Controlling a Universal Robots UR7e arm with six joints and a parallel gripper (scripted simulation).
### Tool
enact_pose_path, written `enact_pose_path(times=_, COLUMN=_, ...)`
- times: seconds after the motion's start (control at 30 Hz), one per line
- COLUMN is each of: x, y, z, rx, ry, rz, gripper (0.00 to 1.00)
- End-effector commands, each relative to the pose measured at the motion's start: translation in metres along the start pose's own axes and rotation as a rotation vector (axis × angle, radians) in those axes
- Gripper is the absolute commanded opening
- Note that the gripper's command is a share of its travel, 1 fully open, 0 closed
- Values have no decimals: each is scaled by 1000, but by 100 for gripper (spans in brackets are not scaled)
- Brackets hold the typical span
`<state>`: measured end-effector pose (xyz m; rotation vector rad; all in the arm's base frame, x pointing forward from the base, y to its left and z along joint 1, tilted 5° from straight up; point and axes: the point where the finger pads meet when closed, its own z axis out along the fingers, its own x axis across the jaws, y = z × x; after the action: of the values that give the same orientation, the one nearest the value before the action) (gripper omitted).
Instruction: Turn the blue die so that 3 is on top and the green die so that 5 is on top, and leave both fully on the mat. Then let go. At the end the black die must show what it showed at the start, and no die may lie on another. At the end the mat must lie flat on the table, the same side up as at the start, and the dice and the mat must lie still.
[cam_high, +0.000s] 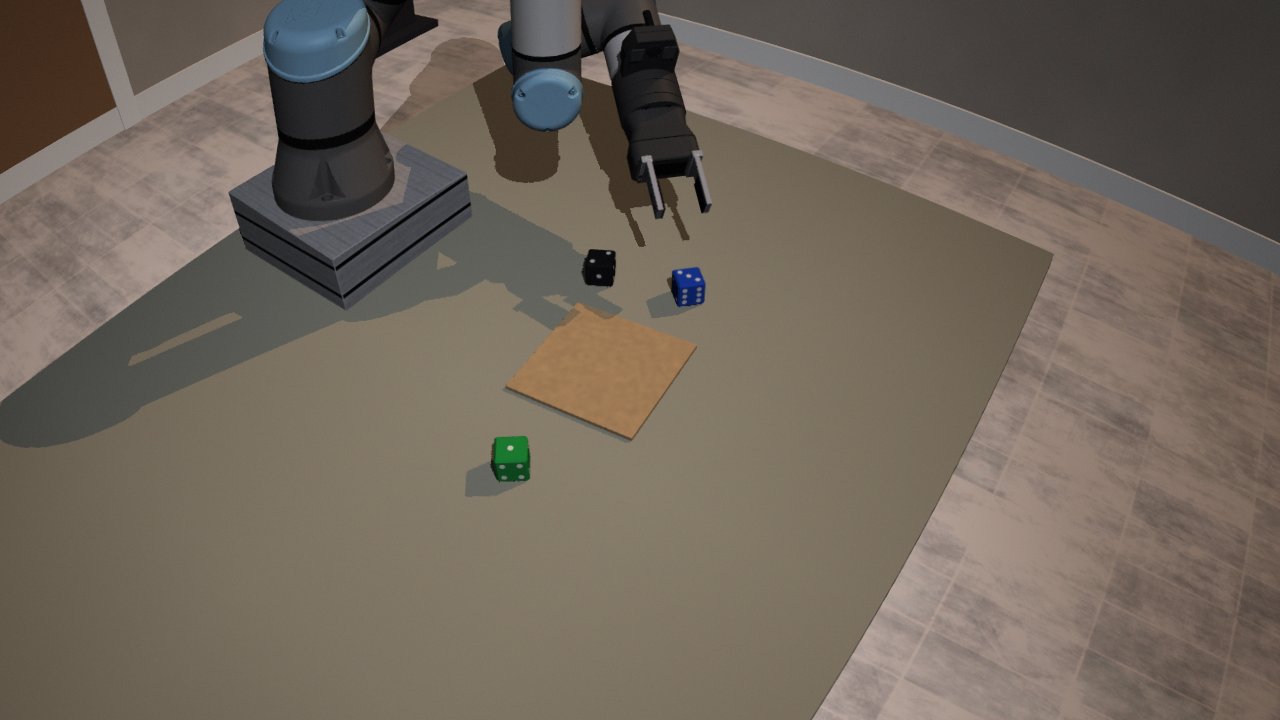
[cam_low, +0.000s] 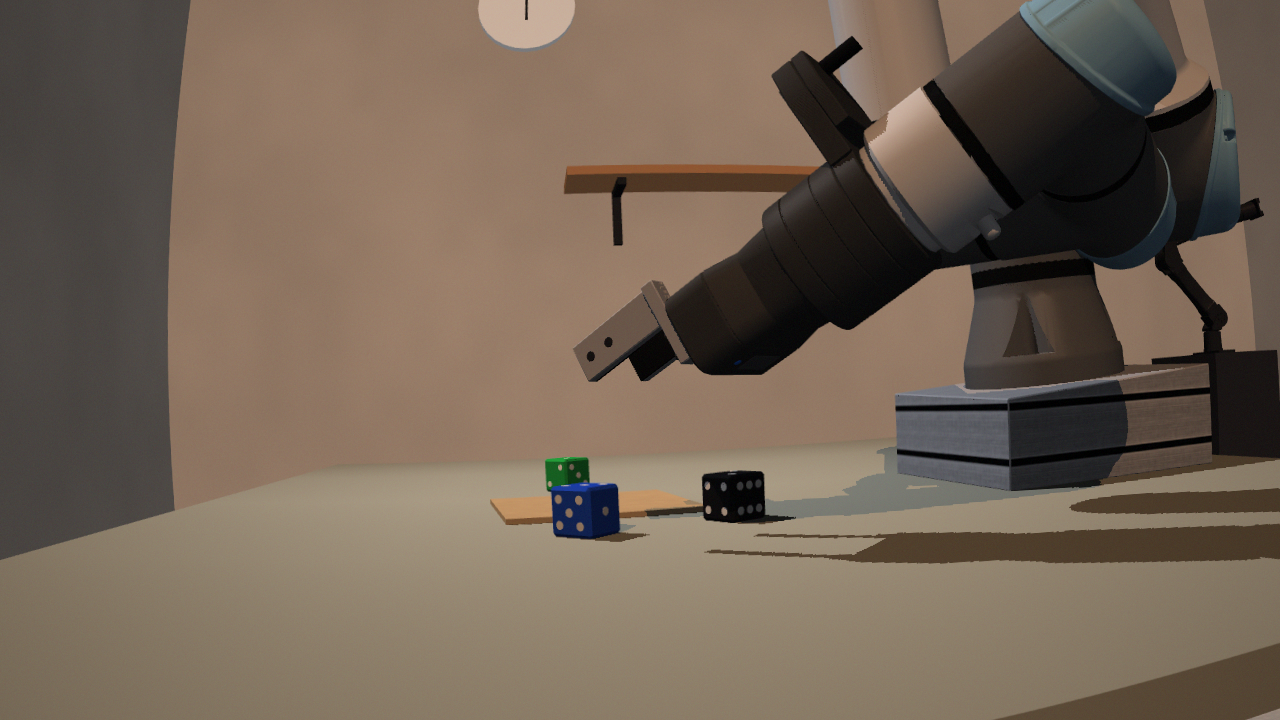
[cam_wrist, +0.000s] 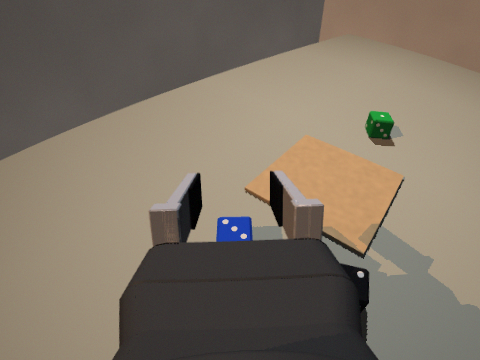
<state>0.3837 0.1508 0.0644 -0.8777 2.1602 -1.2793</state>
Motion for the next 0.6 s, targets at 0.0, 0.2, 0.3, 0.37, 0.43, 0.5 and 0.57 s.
enact_pose_path(times=0.0, x=0, y=-1, z=1, rx=-17, ry=0, rz=1, gripper=87)
enact_pose_path(times=0.2, x=0, y=-4, z=2, rx=-75, ry=0, rz=1, gripper=87)
enact_pose_path(times=0.3, x=0, y=-6, z=3, rx=-126, ry=-1, rz=2, gripper=87)
enact_pose_path(times=0.37, x=0, y=-8, z=5, rx=-168, ry=0, rz=1, gripper=87)
enact_pose_path(times=0.43, x=0, y=-10, z=6, rx=-213, ry=0, rz=1, gripper=87)
enact_pose_path(times=0.5, x=0, y=-12, z=7, rx=-263, ry=-2, rz=2, gripper=87)
enact_pose_path(times=0.57, x=0, y=-12, z=8, rx=-292, ry=-2, rz=2, gripper=87)
